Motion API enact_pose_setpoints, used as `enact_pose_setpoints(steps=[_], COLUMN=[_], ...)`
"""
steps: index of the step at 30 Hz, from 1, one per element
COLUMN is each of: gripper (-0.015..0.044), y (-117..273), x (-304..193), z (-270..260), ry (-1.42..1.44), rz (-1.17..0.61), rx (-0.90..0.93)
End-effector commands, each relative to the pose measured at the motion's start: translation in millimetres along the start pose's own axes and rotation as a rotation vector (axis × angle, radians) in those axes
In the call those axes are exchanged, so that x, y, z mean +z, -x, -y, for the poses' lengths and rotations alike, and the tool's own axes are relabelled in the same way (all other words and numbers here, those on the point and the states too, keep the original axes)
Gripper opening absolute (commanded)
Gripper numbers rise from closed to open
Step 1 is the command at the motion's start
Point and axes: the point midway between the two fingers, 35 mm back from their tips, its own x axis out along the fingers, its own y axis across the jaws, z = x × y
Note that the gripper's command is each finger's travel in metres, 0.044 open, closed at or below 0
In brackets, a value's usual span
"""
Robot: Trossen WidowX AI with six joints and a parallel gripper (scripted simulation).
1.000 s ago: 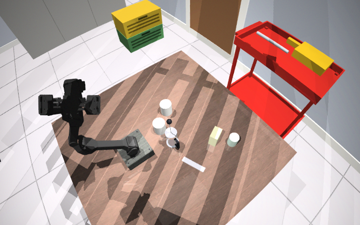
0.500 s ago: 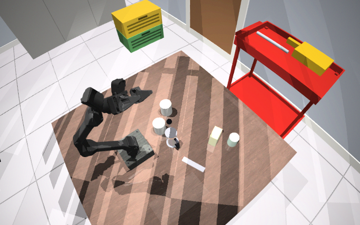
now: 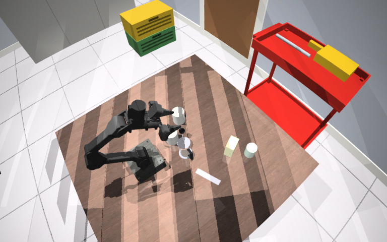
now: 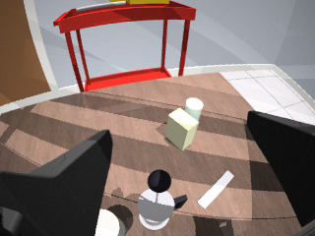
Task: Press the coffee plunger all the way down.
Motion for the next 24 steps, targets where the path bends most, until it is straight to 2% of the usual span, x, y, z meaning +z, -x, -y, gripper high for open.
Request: enact_pose_setpoints(steps=[1, 10, 24], gripper=[0.044, 0.044, 0.044], y=[-5.6, -25.7, -38.9], x=[-37.4, -90.1, -91.9], z=[-14.2, -19.8, -20.0], ry=[-0.124, -0.129, -0.13], rz=[-0.125, -0.126, -0.125], rx=[0.066, 0.057, 0.053])
